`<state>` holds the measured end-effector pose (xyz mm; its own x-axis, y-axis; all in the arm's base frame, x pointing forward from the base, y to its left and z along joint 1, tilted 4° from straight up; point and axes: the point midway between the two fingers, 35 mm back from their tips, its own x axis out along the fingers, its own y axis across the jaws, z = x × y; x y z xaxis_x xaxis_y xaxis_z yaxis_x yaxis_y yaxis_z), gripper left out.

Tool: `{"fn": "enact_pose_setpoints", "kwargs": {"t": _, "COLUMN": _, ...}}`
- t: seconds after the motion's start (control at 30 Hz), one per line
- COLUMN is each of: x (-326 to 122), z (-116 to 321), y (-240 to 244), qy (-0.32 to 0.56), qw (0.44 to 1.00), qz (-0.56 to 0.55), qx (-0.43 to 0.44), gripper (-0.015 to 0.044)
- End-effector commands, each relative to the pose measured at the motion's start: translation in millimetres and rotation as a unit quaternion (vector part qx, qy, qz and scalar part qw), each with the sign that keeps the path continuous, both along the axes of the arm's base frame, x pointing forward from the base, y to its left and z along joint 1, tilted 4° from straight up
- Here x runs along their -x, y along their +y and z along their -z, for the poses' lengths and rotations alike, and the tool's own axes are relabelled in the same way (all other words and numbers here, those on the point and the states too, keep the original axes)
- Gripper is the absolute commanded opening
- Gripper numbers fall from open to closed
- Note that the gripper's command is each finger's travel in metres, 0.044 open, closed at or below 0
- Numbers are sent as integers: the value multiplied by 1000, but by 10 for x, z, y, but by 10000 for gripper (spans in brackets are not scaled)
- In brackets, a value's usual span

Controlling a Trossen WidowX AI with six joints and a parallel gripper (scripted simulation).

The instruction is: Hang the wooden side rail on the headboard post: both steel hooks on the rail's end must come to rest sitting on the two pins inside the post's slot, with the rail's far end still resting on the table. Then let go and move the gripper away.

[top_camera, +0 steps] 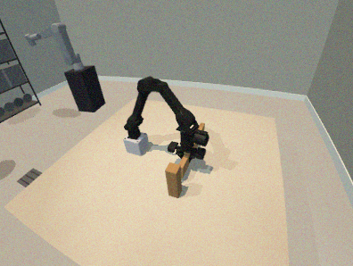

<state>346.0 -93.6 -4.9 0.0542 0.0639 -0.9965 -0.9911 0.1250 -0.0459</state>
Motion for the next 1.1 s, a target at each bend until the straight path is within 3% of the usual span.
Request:
{"fn": "enact_pose_setpoints", "kwargs": {"t": 0.0, "x": -31, "z": -33, "y": -36, "qy": -4, "qw": 1000, "qz": -1, "qx": 3, "gripper": 0}}
{"fn": "enact_pose_setpoints", "kwargs": {"t": 1.07, "x": -29, "z": -23, "y": -72, "qy": -4, "qw": 1000, "qz": -1, "qx": 3, "gripper": 0}}
